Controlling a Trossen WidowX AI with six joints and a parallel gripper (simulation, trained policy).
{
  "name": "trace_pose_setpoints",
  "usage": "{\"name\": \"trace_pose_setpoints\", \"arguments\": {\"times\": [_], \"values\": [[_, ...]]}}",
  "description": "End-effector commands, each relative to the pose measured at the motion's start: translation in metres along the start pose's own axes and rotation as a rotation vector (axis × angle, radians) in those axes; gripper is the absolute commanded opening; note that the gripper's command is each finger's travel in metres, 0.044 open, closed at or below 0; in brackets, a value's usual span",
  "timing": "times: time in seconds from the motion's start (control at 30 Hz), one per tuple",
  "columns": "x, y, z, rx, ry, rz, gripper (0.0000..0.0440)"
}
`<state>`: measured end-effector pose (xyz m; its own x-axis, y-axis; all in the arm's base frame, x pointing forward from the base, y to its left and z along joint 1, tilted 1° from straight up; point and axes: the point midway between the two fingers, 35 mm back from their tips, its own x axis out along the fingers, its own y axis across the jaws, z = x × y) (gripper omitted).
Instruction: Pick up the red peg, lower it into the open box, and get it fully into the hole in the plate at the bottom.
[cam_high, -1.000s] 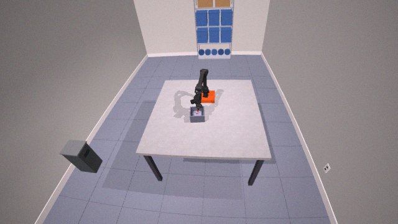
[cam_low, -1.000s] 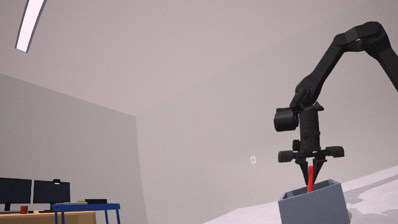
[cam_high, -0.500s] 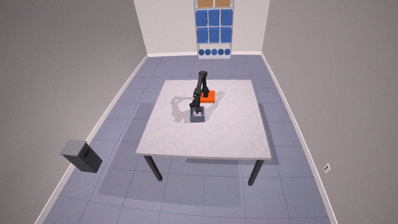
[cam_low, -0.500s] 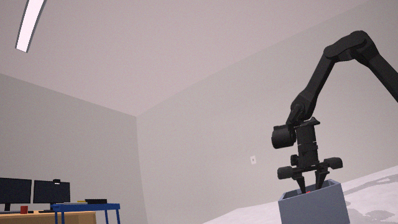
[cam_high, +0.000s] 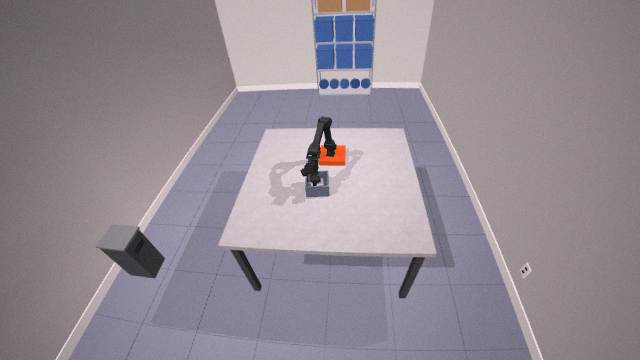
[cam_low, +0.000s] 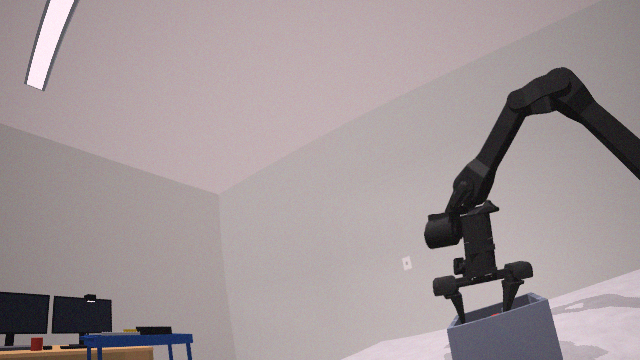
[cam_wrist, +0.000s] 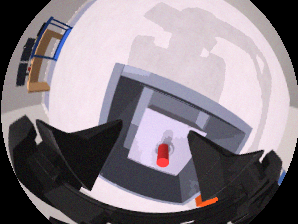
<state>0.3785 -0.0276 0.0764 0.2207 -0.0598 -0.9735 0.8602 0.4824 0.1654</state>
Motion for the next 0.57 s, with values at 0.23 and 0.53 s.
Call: {"name": "trace_pose_setpoints", "arguments": {"times": [0.23, 0.53], "values": [[-0.009, 0.020, 0.035, 0.014, -0.074, 0.064, 0.0440], [-0.017, 0.029, 0.060, 0.029, -0.133, 0.099, 0.0440]]}}
